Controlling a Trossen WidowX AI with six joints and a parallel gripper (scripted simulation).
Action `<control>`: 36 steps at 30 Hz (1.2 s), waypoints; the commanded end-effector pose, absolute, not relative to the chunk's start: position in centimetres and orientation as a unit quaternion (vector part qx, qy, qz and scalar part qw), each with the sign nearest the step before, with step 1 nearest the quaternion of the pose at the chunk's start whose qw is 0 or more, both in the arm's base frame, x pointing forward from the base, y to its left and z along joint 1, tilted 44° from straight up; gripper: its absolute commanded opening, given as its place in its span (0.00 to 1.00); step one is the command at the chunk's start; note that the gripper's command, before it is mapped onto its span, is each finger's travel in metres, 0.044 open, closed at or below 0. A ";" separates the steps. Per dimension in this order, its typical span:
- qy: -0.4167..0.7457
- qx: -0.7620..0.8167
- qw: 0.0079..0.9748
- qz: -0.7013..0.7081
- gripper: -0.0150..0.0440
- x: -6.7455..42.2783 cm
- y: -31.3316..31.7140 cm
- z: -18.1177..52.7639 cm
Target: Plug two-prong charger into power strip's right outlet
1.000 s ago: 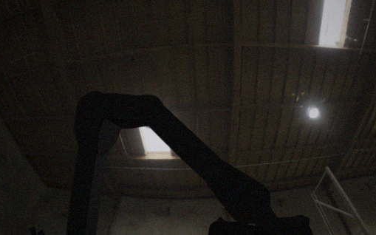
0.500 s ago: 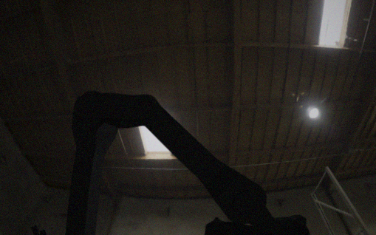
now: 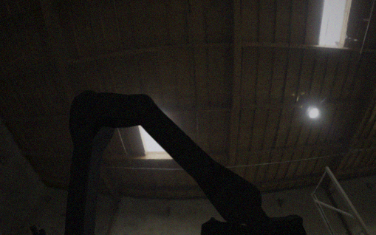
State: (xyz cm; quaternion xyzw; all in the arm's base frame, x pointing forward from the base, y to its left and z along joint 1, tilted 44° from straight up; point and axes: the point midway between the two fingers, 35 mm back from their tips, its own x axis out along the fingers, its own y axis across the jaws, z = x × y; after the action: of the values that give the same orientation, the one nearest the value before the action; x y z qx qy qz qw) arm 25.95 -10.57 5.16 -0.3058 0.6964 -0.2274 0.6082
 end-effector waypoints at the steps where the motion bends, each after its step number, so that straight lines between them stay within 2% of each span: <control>1: 0.697 -0.306 0.608 -0.227 1.00 25.7 -10.6 5.2; 36: 0.697 -0.306 0.607 -0.226 1.00 22.0 -11.0 5.8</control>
State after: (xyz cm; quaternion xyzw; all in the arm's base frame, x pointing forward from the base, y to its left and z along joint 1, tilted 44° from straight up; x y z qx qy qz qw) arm 22.66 -10.92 5.70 -0.3057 0.6969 -0.2265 0.6079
